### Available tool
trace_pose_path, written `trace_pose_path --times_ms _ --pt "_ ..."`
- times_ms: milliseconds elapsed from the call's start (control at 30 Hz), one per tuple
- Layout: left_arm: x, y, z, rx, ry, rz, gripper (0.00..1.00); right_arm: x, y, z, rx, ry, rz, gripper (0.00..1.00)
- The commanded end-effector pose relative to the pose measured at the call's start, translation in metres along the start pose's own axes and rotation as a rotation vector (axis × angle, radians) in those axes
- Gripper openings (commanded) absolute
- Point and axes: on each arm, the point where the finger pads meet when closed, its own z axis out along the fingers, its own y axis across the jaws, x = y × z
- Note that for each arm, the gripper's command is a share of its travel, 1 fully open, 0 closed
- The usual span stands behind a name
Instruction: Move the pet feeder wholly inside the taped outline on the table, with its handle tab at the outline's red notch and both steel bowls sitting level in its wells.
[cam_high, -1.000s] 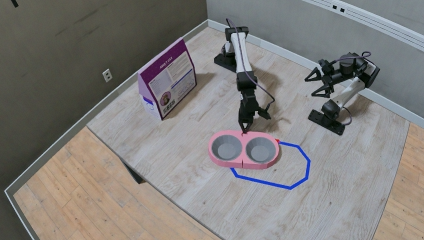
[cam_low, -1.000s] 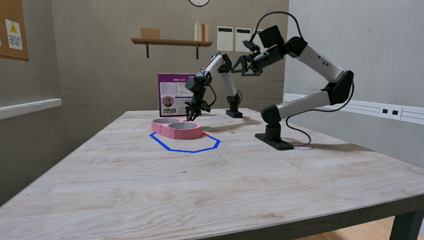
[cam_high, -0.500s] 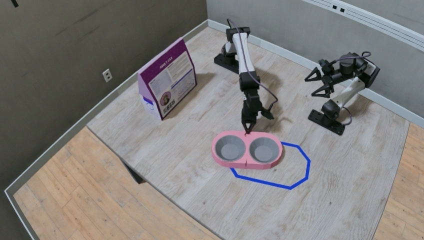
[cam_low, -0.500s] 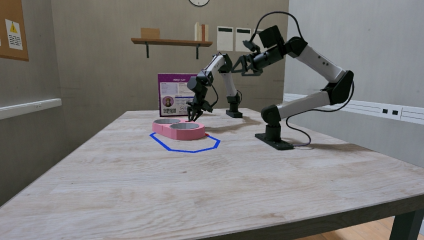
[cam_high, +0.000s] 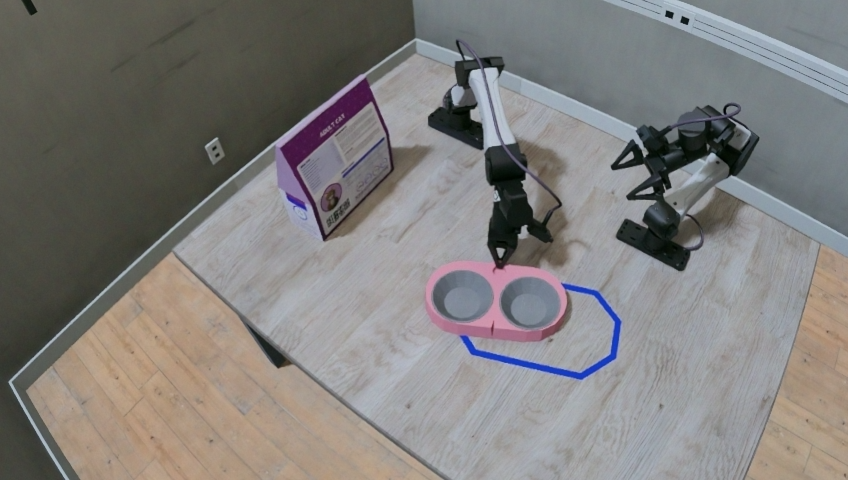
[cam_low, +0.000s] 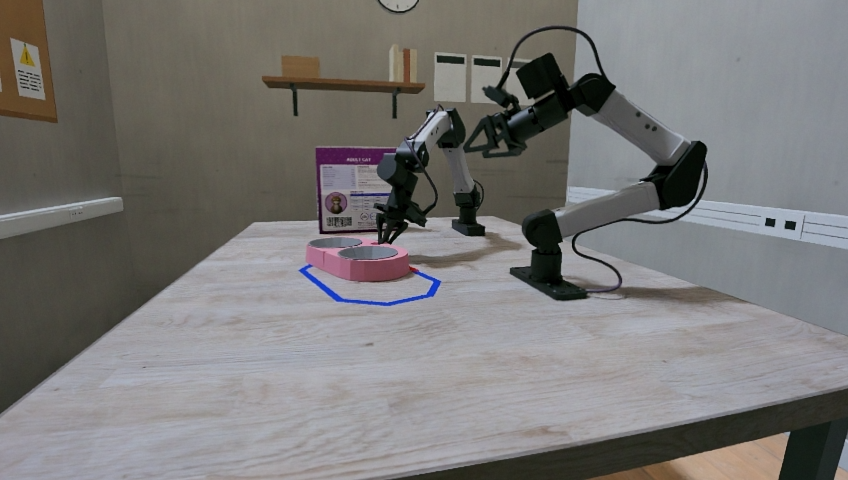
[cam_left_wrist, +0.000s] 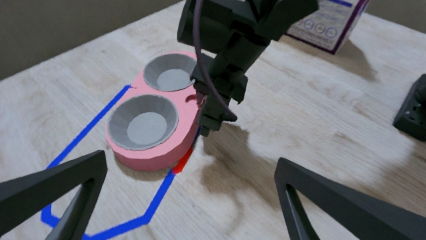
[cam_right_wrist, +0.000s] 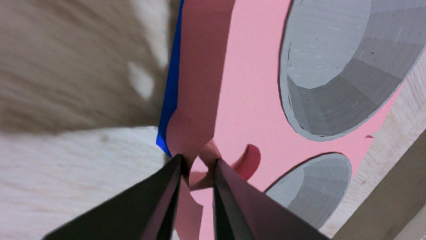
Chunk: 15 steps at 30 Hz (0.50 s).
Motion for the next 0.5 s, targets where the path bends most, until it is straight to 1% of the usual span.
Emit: trace_pose_path --times_ms 0,67,100,133,167,200,233,267,300,467 --pt "0.009 0.01 -0.001 -0.061 0.056 -0.037 1.0 -0.014 0.0 0.007 -0.014 0.016 0.032 0.13" --pt "0.014 0.013 -0.002 -0.08 0.076 -0.046 1.0 -0.023 -0.004 0.009 -0.002 0.002 0.026 0.13" --pt "0.015 0.013 -0.002 -0.085 0.082 -0.048 1.0 -0.022 -0.002 0.009 -0.012 0.017 0.035 0.13" --pt "0.017 0.014 -0.002 -0.092 0.09 -0.052 1.0 -0.027 -0.006 0.009 0.002 -0.001 0.023 0.13" --pt "0.019 0.015 -0.002 -0.098 0.096 -0.054 1.0 -0.026 -0.004 0.009 -0.009 0.016 0.034 0.13" --pt "0.021 0.016 -0.003 -0.105 0.104 -0.058 1.0 -0.032 -0.008 0.01 0.006 -0.002 0.024 0.13" --pt "0.022 0.017 -0.003 -0.11 0.109 -0.06 1.0 -0.031 -0.006 0.01 -0.007 0.016 0.036 0.13" --pt "0.024 0.018 -0.003 -0.118 0.118 -0.063 1.0 -0.038 -0.012 0.011 0.015 0.004 0.024 0.13" --pt "0.024 0.018 -0.003 -0.12 0.12 -0.064 1.0 -0.037 -0.009 0.011 -0.002 0.014 0.037 0.13" --pt "0.022 0.02 -0.003 -0.127 0.112 -0.062 1.0 -0.051 -0.012 0.013 -0.001 0.022 0.053 0.13"
